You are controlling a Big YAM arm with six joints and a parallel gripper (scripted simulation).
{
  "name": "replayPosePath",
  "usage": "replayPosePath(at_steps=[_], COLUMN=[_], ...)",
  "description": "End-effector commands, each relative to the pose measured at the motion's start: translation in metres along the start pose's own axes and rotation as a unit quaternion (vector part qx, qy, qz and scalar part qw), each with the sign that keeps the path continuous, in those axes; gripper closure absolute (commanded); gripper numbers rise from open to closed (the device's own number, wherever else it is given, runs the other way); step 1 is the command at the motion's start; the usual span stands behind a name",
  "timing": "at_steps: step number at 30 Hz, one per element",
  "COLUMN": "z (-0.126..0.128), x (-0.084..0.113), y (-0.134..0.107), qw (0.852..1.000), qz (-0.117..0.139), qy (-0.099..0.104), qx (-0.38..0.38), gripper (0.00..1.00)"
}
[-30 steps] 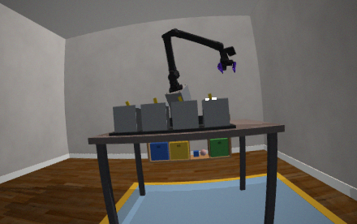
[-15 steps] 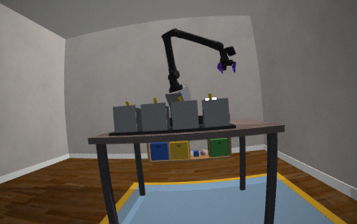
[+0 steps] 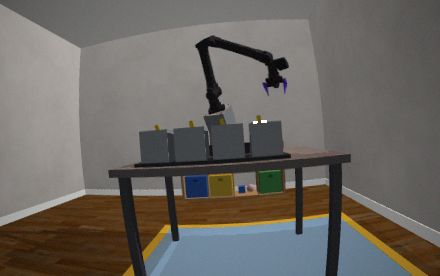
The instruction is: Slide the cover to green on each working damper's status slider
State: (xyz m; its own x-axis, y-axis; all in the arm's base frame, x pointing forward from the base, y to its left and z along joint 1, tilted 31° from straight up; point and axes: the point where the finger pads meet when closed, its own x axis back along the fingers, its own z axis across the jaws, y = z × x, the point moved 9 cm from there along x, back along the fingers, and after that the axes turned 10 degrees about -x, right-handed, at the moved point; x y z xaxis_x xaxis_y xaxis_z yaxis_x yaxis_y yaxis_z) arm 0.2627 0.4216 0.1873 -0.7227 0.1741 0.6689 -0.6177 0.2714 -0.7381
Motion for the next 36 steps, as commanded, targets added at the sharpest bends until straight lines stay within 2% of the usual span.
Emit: replayPosePath(at_steps=[1, 10, 12, 13, 14, 20, 21, 27, 29, 30, 31, 36], z=[-0.008, 0.018, 0.018, 0.027, 0.031, 0.053, 0.058, 0.088, 0.088, 0.102, 0.107, 0.135], x=[-0.008, -0.044, -0.044, -0.061, -0.068, -0.078, -0.088, -0.106, -0.106, -0.111, -0.119, -0.128], y=[-0.041, -0.102, -0.102, -0.115, -0.119, -0.159, -0.163, -0.199, -0.199, -0.216, -0.219, -0.246], qw=[0.996, 0.975, 0.975, 0.966, 0.962, 0.935, 0.929, 0.89, 0.89, 0.871, 0.863, 0.824], qz=[-0.006, -0.028, -0.028, -0.035, -0.037, -0.043, -0.046, -0.05, -0.05, -0.051, -0.052, -0.052], qy=[0.007, 0.039, 0.039, 0.056, 0.063, 0.072, 0.083, 0.101, 0.101, 0.106, 0.114, 0.124], qx=[-0.085, -0.215, -0.215, -0.251, -0.264, -0.344, -0.358, -0.441, -0.441, -0.477, -0.489, -0.55], gripper=[0.0, 0.0, 0.0, 0.0, 0.0, 0.0, 0.0, 0.0, 0.0, 0.0, 0.0, 0.0])
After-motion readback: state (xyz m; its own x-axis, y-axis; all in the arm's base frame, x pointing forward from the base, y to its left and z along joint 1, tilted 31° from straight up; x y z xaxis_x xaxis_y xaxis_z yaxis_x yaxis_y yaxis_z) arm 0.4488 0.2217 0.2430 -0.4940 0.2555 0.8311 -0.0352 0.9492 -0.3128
